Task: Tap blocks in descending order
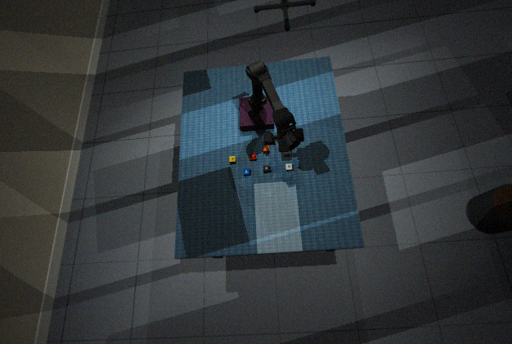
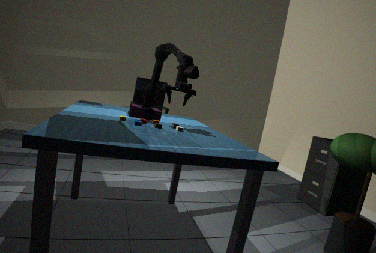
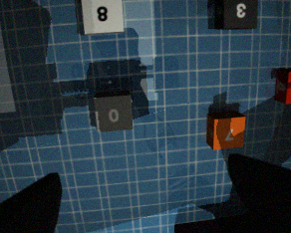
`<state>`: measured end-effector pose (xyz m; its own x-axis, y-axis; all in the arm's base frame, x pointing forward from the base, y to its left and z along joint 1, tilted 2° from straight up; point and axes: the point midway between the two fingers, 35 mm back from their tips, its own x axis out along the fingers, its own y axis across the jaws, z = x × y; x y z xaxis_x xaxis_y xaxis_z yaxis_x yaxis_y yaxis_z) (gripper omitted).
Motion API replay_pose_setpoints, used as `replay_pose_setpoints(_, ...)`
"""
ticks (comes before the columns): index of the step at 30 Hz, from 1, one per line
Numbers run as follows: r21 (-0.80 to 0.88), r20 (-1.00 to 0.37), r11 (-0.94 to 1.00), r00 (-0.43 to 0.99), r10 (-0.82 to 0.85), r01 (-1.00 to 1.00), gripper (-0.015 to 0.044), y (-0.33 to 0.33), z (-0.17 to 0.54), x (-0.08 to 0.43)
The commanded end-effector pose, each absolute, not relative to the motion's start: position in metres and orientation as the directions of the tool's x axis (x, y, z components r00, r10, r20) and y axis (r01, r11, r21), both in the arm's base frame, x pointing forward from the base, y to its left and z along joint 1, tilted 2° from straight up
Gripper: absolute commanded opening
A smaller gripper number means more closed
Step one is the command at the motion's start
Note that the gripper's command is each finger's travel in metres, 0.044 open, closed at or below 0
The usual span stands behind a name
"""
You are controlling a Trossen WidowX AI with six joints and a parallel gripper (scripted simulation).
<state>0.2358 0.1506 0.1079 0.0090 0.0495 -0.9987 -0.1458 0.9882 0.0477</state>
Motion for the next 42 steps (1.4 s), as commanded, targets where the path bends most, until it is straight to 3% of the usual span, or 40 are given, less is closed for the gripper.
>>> replay_pose_setpoints(1,0.052,-0.998,0.990,0.015,0.054,-0.134,0.0400,0.161,0.110,0.238)
replay_pose_setpoints(20,0.052,-0.998,0.990,0.015,0.054,-0.134,0.0400,0.161,0.110,0.240)
replay_pose_setpoints(29,0.052,-0.998,0.989,0.022,0.056,-0.135,0.0400,0.182,0.114,0.322)
replay_pose_setpoints(42,0.052,-0.998,0.989,0.022,0.056,-0.135,0.0400,0.182,0.114,0.324)
